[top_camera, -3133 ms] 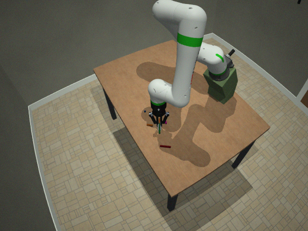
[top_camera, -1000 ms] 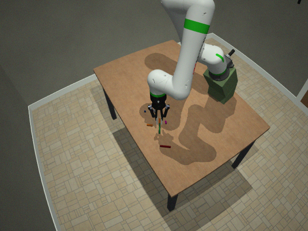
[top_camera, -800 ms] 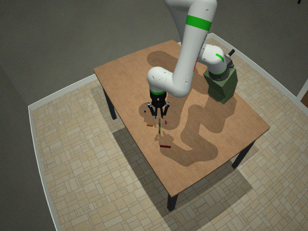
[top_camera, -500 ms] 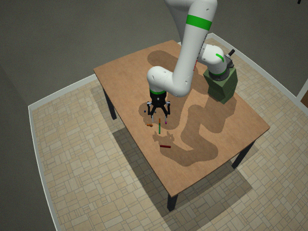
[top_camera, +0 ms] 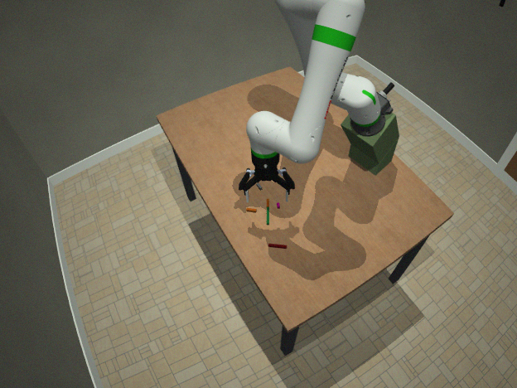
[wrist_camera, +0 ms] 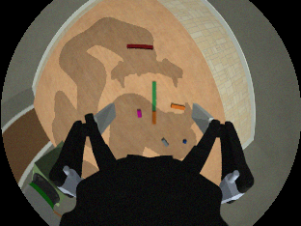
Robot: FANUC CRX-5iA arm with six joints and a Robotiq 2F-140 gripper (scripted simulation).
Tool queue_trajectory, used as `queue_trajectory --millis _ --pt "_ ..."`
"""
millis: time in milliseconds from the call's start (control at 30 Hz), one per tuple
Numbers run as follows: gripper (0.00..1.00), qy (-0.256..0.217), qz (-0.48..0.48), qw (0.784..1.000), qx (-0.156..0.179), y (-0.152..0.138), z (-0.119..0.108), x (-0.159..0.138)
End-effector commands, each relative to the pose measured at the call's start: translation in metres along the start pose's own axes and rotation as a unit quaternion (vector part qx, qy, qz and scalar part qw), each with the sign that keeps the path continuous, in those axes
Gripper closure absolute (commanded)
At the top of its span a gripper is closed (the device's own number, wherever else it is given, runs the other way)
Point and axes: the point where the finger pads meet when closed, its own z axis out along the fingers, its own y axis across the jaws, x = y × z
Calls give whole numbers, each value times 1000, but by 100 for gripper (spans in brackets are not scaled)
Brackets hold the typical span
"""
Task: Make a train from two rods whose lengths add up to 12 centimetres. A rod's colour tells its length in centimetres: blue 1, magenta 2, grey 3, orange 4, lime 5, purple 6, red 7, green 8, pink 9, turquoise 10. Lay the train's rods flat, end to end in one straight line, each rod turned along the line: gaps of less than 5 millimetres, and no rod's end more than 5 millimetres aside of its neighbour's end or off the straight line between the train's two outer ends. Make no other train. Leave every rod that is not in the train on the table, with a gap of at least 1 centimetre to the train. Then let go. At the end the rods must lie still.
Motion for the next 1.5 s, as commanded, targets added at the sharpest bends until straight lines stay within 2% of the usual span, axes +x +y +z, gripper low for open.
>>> queue_trajectory --millis 0,300,633,800,1467 --pt "0 0 0 1000 0 0 -1 0" --pt "0 0 0 1000 0 0 -15 0" --pt "0 0 0 1000 0 0 -59 0" --pt "0 0 0 1000 0 0 -73 0" --pt "0 0 0 1000 0 0 -76 0"
